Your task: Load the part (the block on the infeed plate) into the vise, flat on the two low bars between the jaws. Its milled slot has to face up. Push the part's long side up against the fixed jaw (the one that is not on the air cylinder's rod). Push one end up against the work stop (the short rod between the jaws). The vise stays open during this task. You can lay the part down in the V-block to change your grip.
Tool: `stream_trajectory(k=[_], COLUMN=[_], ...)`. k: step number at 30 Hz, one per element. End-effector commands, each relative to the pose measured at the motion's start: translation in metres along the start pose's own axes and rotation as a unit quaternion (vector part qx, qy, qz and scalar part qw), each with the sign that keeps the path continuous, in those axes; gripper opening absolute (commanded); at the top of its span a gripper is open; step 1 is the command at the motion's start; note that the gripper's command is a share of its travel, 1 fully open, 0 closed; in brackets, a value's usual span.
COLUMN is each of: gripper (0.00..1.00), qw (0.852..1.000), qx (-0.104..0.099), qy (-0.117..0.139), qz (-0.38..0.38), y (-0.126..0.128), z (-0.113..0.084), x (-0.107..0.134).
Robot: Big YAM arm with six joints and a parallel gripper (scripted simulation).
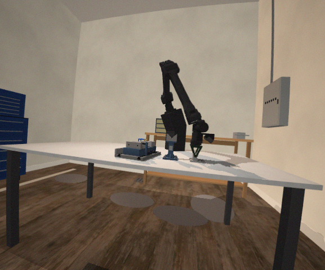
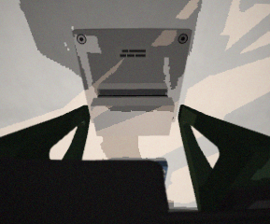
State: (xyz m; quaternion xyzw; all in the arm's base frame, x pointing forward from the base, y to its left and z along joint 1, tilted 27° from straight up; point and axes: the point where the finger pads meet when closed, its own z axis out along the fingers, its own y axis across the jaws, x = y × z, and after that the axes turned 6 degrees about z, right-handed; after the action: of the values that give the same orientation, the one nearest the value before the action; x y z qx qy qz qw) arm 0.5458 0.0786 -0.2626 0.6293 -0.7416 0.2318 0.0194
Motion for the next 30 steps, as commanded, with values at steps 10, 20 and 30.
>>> stream_trajectory(k=[10,20,30], gripper=[0.81,0.81,0.81], qw=[1.0,1.0,1.0], qx=[0.004,0.005,0.005], qy=[-0.003,-0.004,-0.004], qz=[-0.001,-0.001,-0.001], y=[-0.004,-0.0047,-0.0047], z=[0.015,0.016,0.0162], x=[-0.0021,-0.0029,-0.0028])
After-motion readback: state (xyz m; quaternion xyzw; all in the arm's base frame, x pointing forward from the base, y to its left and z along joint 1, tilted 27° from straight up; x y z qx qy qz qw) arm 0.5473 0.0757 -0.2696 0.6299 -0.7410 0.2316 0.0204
